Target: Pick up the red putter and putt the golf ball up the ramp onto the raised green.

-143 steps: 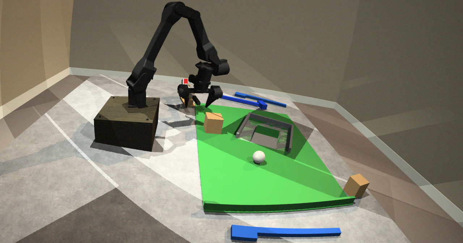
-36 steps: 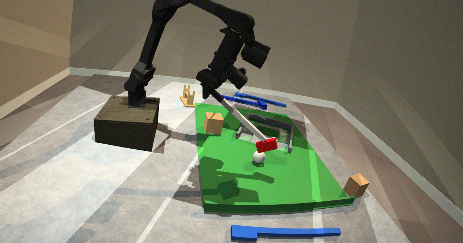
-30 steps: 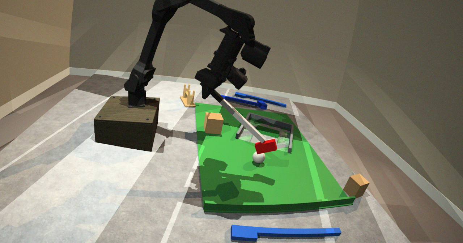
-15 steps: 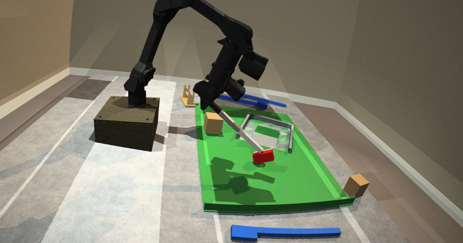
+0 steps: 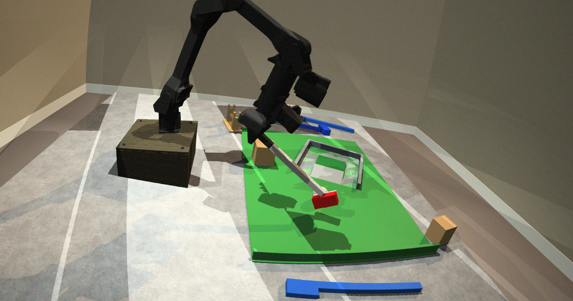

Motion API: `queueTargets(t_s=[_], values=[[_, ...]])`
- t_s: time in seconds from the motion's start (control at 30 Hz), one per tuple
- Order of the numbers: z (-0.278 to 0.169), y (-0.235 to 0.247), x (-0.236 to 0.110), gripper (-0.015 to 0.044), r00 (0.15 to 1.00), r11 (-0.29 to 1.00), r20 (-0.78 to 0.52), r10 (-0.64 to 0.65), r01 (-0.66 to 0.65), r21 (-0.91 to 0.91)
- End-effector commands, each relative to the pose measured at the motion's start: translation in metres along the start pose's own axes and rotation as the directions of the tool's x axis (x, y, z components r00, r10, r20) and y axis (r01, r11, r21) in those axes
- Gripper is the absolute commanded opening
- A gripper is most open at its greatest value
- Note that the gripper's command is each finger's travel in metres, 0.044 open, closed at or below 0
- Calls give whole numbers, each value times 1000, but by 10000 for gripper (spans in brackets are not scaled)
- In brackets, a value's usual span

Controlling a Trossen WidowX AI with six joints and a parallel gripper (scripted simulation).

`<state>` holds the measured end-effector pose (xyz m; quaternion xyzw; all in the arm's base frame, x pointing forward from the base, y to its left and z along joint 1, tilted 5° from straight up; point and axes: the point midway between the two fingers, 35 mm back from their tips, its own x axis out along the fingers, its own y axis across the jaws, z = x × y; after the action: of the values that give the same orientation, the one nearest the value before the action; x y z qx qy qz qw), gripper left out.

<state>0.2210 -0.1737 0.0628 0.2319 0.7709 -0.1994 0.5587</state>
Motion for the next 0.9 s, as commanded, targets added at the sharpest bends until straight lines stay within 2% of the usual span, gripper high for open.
queueTargets(t_s=[0.0,0.57,0.87], values=[[1,-1,9,0,1000,1000,-5,-5,5,0],[2,-1,11,0,1000,1000,-2,0,0,1],[2,-30,15,0,1000,1000,-5,-7,7,1]])
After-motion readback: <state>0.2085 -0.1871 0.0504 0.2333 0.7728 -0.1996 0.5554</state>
